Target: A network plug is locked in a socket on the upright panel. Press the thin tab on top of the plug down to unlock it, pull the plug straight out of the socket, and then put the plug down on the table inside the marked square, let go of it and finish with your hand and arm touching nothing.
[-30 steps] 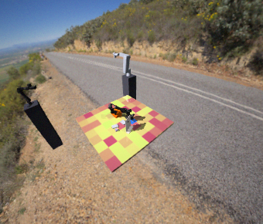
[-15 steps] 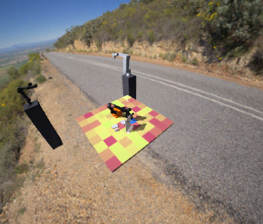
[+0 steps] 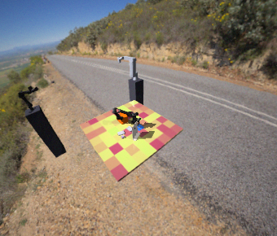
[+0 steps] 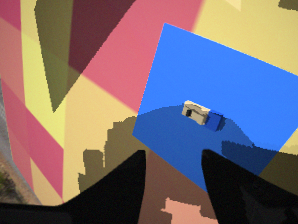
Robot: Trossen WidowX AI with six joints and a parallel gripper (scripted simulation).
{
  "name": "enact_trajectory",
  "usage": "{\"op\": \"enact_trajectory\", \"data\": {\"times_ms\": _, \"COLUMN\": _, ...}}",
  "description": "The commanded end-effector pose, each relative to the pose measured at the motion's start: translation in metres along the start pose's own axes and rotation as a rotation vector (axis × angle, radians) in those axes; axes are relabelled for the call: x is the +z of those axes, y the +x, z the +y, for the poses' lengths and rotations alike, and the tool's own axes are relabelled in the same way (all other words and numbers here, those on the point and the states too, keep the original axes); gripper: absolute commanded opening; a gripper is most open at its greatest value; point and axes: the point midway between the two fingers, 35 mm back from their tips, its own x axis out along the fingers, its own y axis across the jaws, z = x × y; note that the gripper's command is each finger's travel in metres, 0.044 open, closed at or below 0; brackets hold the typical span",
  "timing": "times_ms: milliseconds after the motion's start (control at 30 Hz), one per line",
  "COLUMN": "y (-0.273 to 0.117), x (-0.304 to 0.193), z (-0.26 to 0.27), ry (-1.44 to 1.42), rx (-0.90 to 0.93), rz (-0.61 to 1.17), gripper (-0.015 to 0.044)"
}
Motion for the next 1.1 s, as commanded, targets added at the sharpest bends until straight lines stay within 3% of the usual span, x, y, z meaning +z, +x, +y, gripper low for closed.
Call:
{"op": "enact_trajectory", "data": {"times_ms": 0, "y": -0.008, "x": 0.001, "z": 0.009, "ry": 0.011, "rx": 0.010, "rz": -0.002, "gripper": 0.0156}}
{"op": "enact_trajectory", "data": {"times_ms": 1067, "y": -0.057, "x": 0.001, "z": 0.035, "ry": 0.010, "rx": 0.011, "rz": -0.002, "gripper": 0.0156}}
